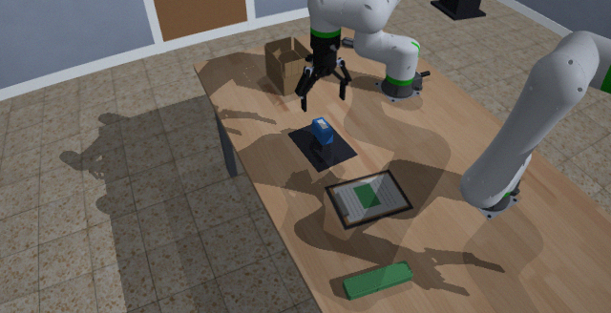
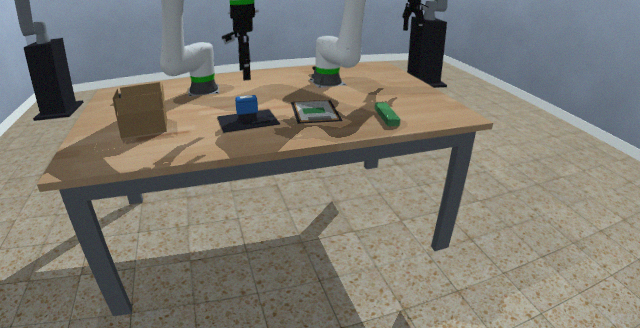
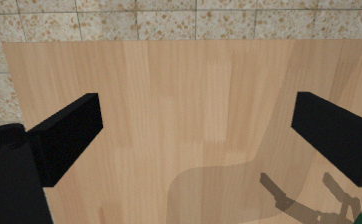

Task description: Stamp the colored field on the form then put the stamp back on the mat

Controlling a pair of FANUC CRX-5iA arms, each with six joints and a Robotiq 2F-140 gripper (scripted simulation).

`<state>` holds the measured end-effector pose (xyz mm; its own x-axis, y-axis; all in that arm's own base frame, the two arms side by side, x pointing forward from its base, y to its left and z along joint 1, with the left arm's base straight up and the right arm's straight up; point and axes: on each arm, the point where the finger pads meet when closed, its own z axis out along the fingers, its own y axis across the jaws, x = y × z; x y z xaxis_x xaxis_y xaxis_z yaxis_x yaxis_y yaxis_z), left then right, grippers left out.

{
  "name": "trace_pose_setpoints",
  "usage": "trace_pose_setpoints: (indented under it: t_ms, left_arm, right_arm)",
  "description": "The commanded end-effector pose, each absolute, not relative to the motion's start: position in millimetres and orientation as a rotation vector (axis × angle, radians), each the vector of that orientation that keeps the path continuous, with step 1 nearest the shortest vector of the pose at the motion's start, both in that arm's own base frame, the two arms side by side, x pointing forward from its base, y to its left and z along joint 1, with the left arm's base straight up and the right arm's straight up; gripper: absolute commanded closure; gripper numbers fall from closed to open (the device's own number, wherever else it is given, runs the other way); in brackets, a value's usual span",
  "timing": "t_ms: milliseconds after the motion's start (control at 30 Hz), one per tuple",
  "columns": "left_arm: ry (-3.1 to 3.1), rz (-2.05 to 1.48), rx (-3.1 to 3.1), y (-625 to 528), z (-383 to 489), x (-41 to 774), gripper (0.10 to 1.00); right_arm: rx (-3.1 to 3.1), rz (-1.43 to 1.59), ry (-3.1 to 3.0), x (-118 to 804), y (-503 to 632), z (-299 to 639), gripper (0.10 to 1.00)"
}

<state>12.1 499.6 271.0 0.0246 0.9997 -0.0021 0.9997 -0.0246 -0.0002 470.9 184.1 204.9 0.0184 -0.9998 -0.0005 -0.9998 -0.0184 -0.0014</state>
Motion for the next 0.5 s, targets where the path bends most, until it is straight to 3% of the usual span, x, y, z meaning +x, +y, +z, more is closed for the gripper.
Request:
trace_pose_setpoints:
  t_ms: [0,467]
  left_arm:
    - [2.194,0.0,2.249,499.8,272.0,12.3,0.098]
    - [2.194,0.0,2.249,499.8,272.0,12.3,0.098]
  right_arm:
    - [-2.241,-0.001,2.2,471.0,184.1,217.4,0.098]
    - [-2.239,-0.001,2.203,471.0,184.4,219.2,0.098]
